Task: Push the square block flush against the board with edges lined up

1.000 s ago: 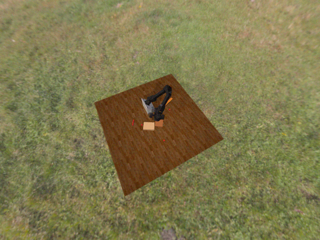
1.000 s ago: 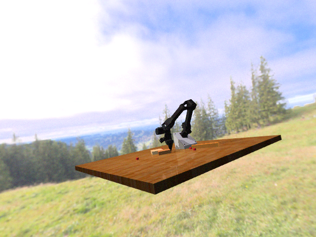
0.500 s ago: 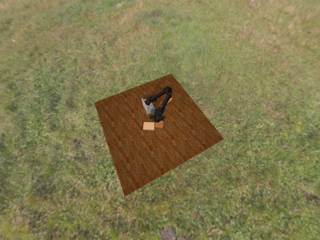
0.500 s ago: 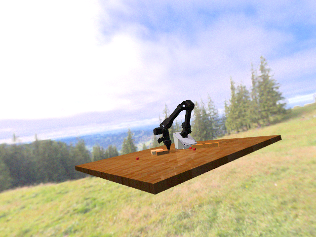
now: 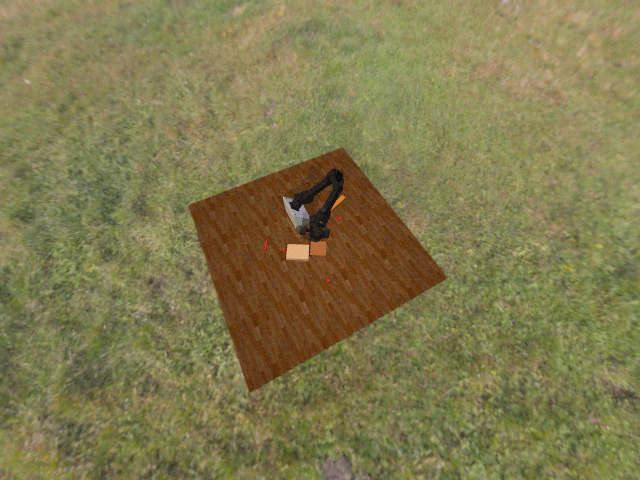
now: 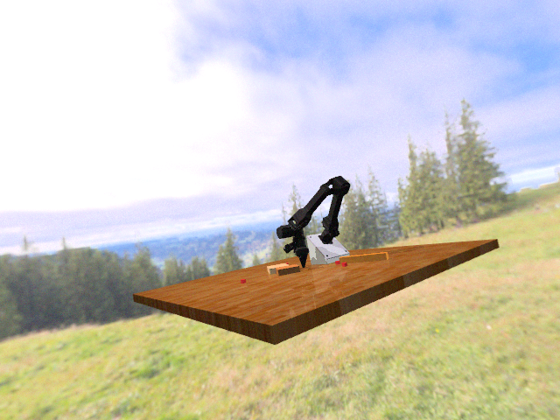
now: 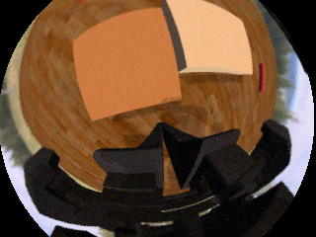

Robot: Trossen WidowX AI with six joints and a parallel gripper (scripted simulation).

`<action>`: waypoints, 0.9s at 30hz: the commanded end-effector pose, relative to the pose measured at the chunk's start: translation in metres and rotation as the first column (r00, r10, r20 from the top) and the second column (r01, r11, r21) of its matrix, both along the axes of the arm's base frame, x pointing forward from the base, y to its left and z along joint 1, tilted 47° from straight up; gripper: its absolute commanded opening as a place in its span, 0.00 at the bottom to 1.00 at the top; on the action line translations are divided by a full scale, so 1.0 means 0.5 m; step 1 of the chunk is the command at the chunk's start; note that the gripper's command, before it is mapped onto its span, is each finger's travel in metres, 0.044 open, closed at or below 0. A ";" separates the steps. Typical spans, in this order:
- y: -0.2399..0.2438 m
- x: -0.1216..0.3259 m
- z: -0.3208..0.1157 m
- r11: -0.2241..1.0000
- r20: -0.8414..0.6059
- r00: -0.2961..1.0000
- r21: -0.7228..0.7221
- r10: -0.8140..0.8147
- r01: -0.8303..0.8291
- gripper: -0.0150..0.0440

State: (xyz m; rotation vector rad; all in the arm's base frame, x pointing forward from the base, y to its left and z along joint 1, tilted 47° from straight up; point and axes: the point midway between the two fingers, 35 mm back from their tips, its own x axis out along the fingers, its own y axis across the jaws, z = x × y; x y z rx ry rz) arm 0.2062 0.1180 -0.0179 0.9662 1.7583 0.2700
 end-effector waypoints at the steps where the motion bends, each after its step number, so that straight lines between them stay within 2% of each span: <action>1: 0.004 -0.012 0.003 1.000 -0.004 1.000 0.000 -0.001 0.001 0.25; 13: 0.014 -0.046 0.015 1.000 -0.006 1.000 0.002 0.000 0.000 0.25; 19: -0.065 -0.025 0.084 1.000 -0.004 1.000 -0.002 0.000 0.000 0.25; 24: -0.068 -0.022 0.088 1.000 -0.001 1.000 -0.001 0.003 -0.003 0.25; 27: -0.053 0.019 0.097 0.999 0.046 0.998 0.006 0.047 -0.047 0.25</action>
